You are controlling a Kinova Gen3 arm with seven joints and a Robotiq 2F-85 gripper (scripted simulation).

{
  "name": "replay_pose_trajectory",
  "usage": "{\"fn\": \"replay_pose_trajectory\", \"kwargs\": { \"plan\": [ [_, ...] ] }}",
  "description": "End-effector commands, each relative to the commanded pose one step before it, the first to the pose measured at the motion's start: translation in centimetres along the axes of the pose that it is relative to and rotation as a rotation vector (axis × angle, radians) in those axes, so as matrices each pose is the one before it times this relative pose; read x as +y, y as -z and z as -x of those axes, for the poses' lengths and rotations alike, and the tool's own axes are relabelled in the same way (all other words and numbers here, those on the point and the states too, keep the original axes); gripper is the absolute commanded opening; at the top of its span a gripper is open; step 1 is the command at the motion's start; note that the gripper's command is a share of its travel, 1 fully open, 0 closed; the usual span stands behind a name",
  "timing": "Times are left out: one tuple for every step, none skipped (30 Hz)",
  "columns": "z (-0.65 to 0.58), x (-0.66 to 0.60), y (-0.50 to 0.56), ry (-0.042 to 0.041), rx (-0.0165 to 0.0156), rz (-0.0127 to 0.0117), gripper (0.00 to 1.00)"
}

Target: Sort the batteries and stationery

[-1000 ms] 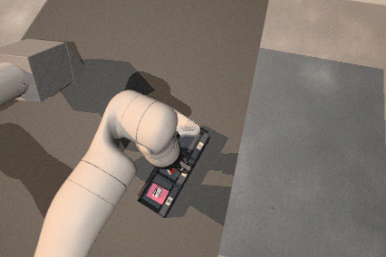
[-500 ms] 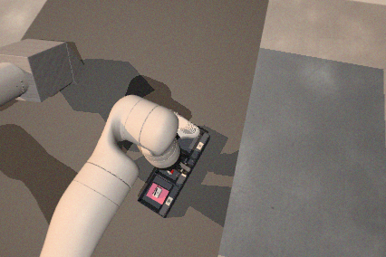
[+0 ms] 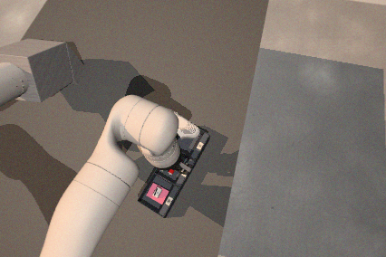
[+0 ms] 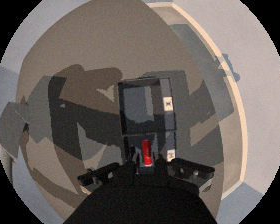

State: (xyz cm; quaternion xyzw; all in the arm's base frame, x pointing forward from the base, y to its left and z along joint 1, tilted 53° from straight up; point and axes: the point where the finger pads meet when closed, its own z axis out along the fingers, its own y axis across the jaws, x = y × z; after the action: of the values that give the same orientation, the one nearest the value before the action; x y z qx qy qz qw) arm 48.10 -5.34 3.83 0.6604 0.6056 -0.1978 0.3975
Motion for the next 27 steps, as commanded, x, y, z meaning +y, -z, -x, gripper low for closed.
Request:
{"fn": "replay_pose_trajectory", "kwargs": {
  "plan": [
    [-0.037, 0.048, 0.090, 0.00002, 0.00108, 0.00166, 0.24],
    [0.000, 0.000, 0.000, 0.00000, 0.00000, 0.00000, 0.24],
    [0.000, 0.000, 0.000, 0.00000, 0.00000, 0.00000, 0.24],
    [0.000, 0.000, 0.000, 0.00000, 0.00000, 0.00000, 0.24],
    [0.000, 0.000, 0.000, 0.00000, 0.00000, 0.00000, 0.24],
    [0.000, 0.000, 0.000, 0.00000, 0.00000, 0.00000, 0.24],
    [0.002, 0.001, 0.121, 0.00005, -0.00007, -0.00017, 0.24],
    [0.000, -0.001, 0.131, 0.00000, 0.00001, 0.00000, 0.24],
    [0.000, -0.001, 0.132, 0.00000, 0.00001, 0.00000, 0.24],
    [0.000, 0.000, 0.000, 0.00000, 0.00000, 0.00000, 0.24],
    [0.000, 0.000, 0.000, 0.00000, 0.00000, 0.00000, 0.24],
    [0.000, 0.001, 0.135, -0.00001, 0.00000, 0.00000, 0.24],
    [0.000, -0.001, 0.132, 0.00000, 0.00001, 0.00000, 0.24],
    [0.000, -0.001, 0.133, 0.00000, 0.00001, 0.00000, 0.24],
    [0.000, 0.000, 0.133, 0.00000, 0.00000, 0.00000, 0.24],
    [0.000, 0.000, 0.133, 0.00000, 0.00000, 0.00000, 0.24],
    [0.000, 0.000, 0.133, 0.00000, 0.00000, 0.00000, 0.24],
    [0.000, 0.000, 0.133, 0.00000, 0.00000, 0.00000, 0.24],
    [0.000, 0.000, 0.133, 0.00000, 0.00000, 0.00000, 0.24],
    [0.000, 0.000, 0.133, 0.00000, 0.00000, 0.00000, 0.24],
    [0.000, 0.000, 0.133, 0.00000, 0.00000, 0.00000, 0.24],
    [0.000, 0.000, 0.133, 0.00000, 0.00000, 0.00000, 0.24],
    [0.000, 0.000, 0.133, 0.00000, 0.00000, 0.00000, 0.24],
    [0.000, 0.000, 0.133, 0.00000, 0.00000, 0.00000, 0.24],
    [0.000, 0.000, 0.133, 0.00000, 0.00000, 0.00000, 0.24],
    [0.000, 0.000, 0.133, 0.00000, 0.00000, 0.00000, 0.24],
    [0.000, 0.000, 0.000, 0.00000, 0.00000, 0.00000, 0.24]
  ]
}}
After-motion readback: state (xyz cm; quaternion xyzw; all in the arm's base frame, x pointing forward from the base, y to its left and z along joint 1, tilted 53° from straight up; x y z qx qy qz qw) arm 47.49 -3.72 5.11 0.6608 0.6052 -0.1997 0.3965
